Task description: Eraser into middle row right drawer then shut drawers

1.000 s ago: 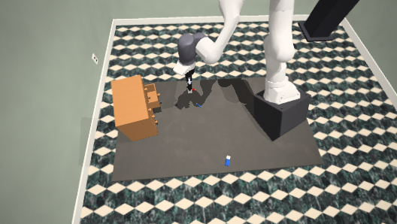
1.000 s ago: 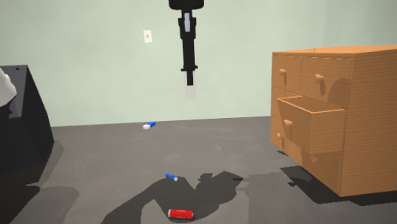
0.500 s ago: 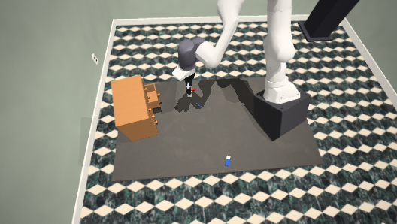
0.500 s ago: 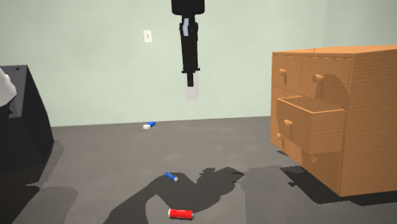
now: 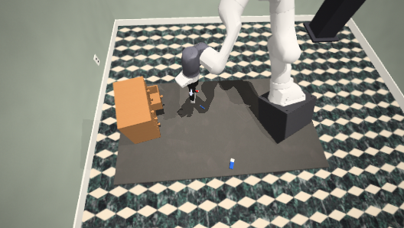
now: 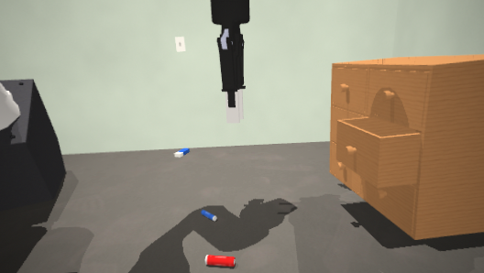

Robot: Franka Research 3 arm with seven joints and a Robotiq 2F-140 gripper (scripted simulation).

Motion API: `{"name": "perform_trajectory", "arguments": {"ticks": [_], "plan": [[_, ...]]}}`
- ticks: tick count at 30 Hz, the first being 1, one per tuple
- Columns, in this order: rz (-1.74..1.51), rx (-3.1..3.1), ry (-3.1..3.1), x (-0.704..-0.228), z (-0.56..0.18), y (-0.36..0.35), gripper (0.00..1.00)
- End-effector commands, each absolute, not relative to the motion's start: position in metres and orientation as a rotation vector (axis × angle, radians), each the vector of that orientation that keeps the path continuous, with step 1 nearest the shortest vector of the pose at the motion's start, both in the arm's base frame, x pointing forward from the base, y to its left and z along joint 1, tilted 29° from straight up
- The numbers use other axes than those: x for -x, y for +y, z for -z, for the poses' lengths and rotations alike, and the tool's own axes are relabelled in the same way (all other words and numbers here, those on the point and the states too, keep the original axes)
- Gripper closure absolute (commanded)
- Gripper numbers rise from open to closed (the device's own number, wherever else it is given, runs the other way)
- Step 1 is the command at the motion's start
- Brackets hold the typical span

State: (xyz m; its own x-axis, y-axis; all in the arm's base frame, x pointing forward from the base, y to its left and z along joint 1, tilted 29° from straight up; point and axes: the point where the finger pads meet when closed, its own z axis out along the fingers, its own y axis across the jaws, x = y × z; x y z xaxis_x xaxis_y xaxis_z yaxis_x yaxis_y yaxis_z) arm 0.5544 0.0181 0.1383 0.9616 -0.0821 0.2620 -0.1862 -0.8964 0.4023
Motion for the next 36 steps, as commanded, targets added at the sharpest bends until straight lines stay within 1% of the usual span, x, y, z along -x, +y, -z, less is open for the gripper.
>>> {"name": "perform_trajectory", "arguments": {"ticks": [1, 36], "plan": [[-0.379, -2.661, -0.337, -0.556, -0.134, 0.025, 0.72], [-0.474, -2.605, -0.739, -0.549, -0.073, 0.088, 0.72]]}}
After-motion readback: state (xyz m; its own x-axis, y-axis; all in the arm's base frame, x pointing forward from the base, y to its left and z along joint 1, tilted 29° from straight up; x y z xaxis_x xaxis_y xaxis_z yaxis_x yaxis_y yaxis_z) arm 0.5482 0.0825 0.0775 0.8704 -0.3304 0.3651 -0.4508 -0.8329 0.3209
